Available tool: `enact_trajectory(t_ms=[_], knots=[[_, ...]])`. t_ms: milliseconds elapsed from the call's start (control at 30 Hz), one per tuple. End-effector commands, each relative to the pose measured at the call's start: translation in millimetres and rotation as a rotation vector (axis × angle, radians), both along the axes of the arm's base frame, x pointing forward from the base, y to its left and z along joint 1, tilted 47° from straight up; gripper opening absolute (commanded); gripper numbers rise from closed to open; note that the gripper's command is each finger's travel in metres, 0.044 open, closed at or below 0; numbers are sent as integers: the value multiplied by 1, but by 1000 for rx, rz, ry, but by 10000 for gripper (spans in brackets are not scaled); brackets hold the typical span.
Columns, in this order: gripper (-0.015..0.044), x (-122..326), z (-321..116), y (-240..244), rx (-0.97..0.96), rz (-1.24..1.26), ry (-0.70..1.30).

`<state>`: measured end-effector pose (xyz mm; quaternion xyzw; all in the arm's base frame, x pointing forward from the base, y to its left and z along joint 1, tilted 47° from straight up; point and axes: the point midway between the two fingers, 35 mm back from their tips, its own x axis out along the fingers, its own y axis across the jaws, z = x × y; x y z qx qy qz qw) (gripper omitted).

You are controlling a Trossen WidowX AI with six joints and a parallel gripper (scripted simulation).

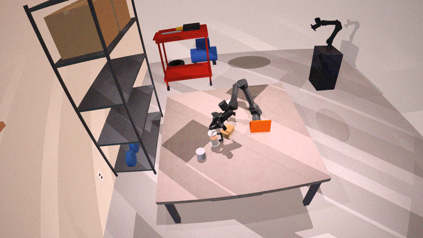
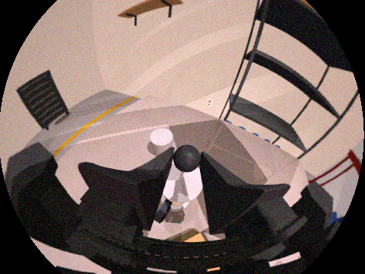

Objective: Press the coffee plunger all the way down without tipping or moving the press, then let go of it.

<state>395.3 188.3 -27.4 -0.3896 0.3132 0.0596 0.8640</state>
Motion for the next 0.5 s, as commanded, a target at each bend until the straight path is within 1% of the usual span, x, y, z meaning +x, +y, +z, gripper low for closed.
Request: enact_trajectory(t_ms=[0,467], knots=[[119,-4,-17,-19,-50,-32,45],[119,-4,-18,-17,-50,-33,45]])
